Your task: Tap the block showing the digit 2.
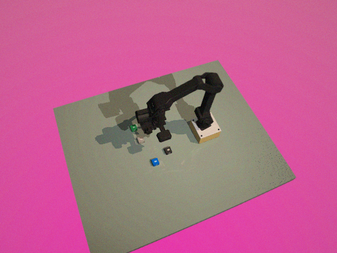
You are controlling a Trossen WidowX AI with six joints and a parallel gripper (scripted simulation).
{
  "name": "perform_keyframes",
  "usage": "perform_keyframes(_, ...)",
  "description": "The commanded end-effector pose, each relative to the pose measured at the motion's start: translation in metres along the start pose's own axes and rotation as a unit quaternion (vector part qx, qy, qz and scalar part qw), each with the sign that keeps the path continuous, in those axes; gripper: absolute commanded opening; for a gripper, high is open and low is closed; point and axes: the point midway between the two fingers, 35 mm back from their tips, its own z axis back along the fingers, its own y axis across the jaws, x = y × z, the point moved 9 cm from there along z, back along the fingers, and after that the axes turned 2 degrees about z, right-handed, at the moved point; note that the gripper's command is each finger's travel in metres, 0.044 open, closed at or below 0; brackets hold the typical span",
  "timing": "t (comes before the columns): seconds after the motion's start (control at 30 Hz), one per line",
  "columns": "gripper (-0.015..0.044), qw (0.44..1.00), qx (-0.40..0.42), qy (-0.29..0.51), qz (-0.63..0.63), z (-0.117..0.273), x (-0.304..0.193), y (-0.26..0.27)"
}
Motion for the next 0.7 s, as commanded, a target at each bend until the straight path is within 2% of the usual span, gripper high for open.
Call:
perform_keyframes(0.0,0.0400,1.000,0.002,0.006,-0.003,-0.003,-0.022,0.045)
perform_keyframes(0.1,0.0400,1.000,0.003,0.006,-0.003,-0.004,-0.031,0.061)
perform_keyframes(0.67,0.0400,1.000,0.003,0.006,-0.003,-0.004,-0.031,0.061)
